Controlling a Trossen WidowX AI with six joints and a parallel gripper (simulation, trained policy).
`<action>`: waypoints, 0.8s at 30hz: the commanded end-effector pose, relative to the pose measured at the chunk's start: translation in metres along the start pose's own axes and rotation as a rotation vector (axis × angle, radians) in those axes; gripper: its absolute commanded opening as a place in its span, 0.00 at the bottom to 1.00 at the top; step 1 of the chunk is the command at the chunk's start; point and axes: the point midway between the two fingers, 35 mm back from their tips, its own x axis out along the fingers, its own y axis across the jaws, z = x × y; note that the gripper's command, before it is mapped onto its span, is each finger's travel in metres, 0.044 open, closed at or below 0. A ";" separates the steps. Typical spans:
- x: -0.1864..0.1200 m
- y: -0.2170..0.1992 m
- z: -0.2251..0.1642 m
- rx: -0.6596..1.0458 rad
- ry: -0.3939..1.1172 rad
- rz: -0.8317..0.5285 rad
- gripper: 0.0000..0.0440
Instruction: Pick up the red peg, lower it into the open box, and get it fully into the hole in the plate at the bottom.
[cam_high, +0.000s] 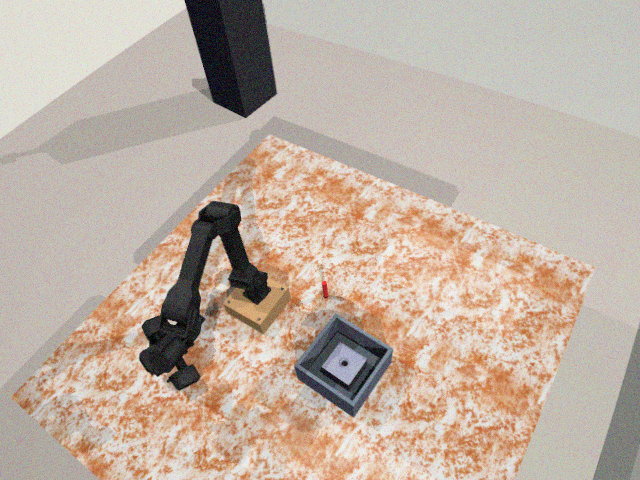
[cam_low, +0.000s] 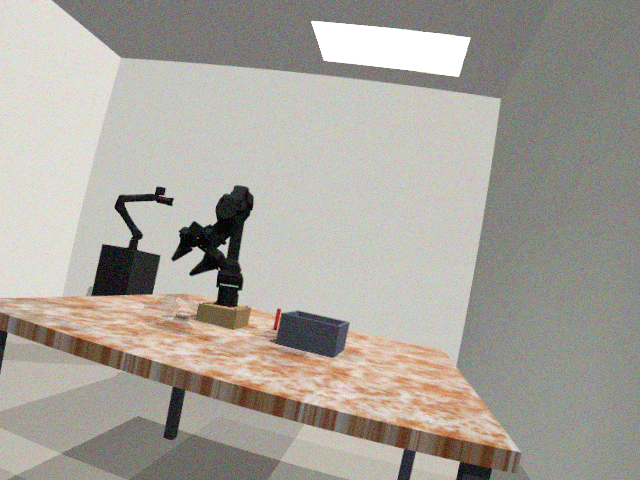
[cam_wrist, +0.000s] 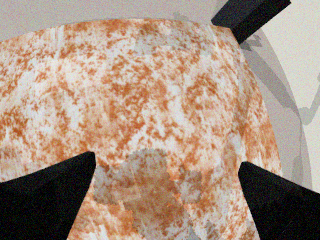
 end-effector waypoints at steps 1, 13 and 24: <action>-0.016 0.024 -0.012 -0.042 0.001 0.052 1.00; -0.089 0.097 -0.076 -0.244 0.003 0.252 1.00; -0.155 0.127 -0.151 -0.440 0.031 0.415 1.00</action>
